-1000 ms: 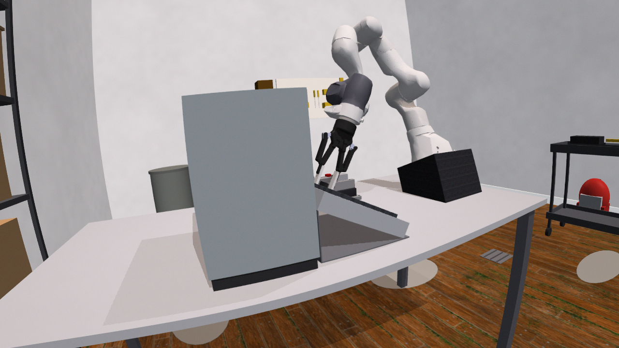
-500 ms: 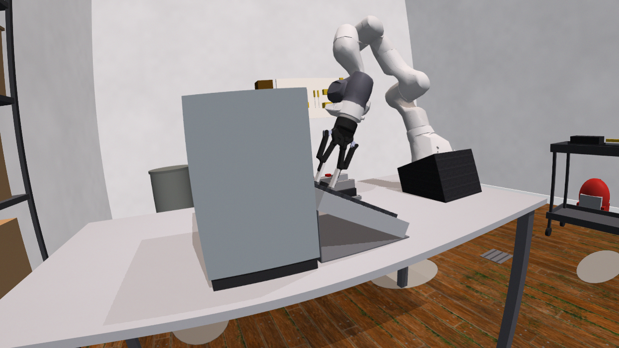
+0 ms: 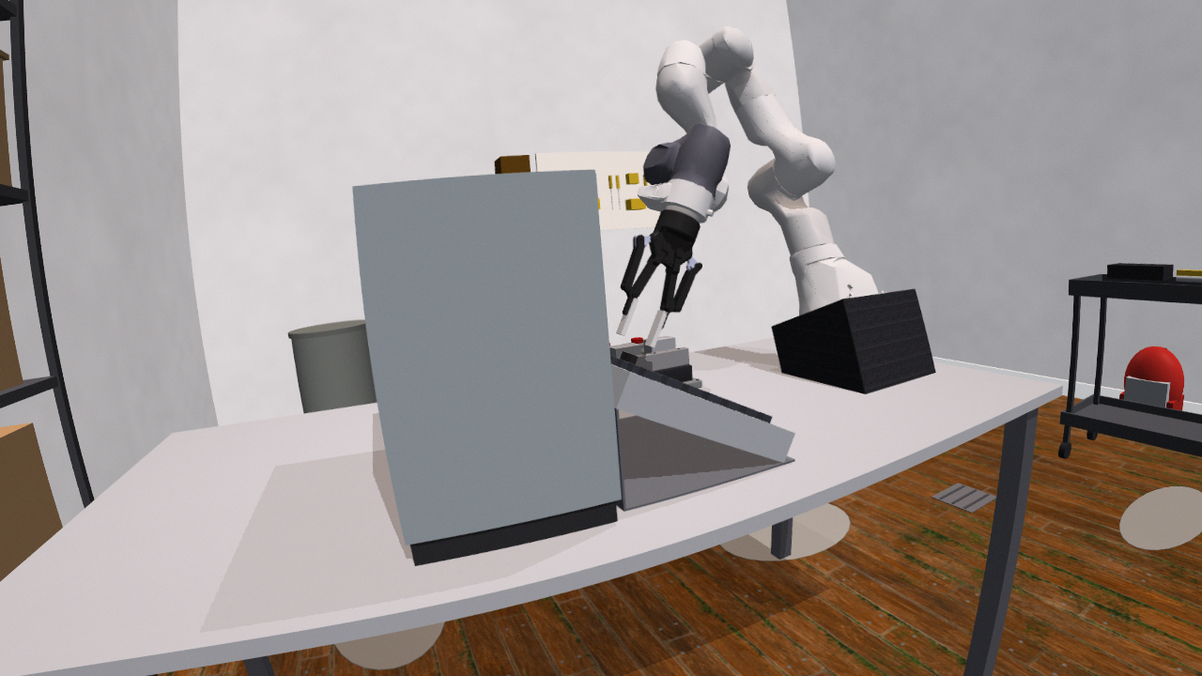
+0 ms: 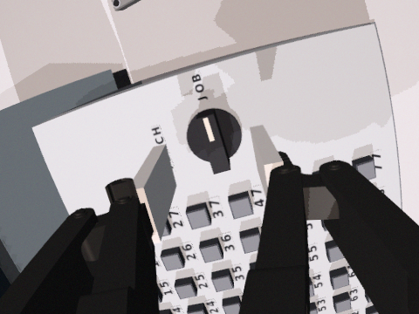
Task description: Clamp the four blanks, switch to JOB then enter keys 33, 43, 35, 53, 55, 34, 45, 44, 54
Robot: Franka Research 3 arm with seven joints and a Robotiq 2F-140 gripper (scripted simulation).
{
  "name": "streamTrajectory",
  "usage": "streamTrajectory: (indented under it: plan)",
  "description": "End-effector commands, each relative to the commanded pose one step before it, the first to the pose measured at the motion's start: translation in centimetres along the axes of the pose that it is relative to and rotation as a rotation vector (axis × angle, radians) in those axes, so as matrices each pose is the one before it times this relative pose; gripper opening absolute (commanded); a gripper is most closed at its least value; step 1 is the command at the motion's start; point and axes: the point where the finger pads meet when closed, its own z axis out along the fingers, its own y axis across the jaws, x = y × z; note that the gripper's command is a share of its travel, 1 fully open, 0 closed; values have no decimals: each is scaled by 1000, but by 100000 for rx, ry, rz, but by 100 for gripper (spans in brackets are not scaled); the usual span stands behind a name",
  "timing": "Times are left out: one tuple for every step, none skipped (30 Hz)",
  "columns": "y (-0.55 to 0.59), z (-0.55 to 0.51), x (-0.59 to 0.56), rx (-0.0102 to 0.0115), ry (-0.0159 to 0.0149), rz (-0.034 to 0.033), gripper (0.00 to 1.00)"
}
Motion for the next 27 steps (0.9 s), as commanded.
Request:
streamTrajectory:
  plan:
    - [41, -641, -1, -479, 428, -2701, 33]
    - [0, -114, 0, 0, 0, 0, 33]
    - [0, -92, 0, 0, 0, 0, 33]
    - [0, 0, 0, 0, 0, 0, 33]
    - [0, 0, 0, 0, 0, 0, 33]
    - [0, -70, 0, 0, 0, 0, 33]
    - [0, -50, 0, 0, 0, 0, 33]
    - [0, -32, 0, 0, 0, 0, 33]
    - [0, -18, 0, 0, 0, 0, 33]
    - [0, -7, 0, 0, 0, 0, 33]
    - [0, -1, 0, 0, 0, 0, 33]
    - [0, 0, 0, 0, 0, 0, 0]
    - [0, 0, 0, 0, 0, 0, 0]
    - [0, 0, 0, 0, 0, 0, 0]
    - [0, 0, 0, 0, 0, 0, 0]
    - [0, 0, 0, 0, 0, 0, 0]
    - [0, 0, 0, 0, 0, 0, 0]
    - [0, 0, 0, 0, 0, 0, 0]
    - [0, 0, 0, 0, 0, 0, 0]
    - [0, 0, 0, 0, 0, 0, 0]
    - [0, 0, 0, 0, 0, 0, 0]
    - [0, 0, 0, 0, 0, 0, 0]
    - [0, 0, 0, 0, 0, 0, 0]
    - [0, 0, 0, 0, 0, 0, 0]
    - [0, 0, 0, 0, 0, 0, 0]
    - [0, 0, 0, 0, 0, 0, 0]
    - [0, 0, 0, 0, 0, 0, 0]
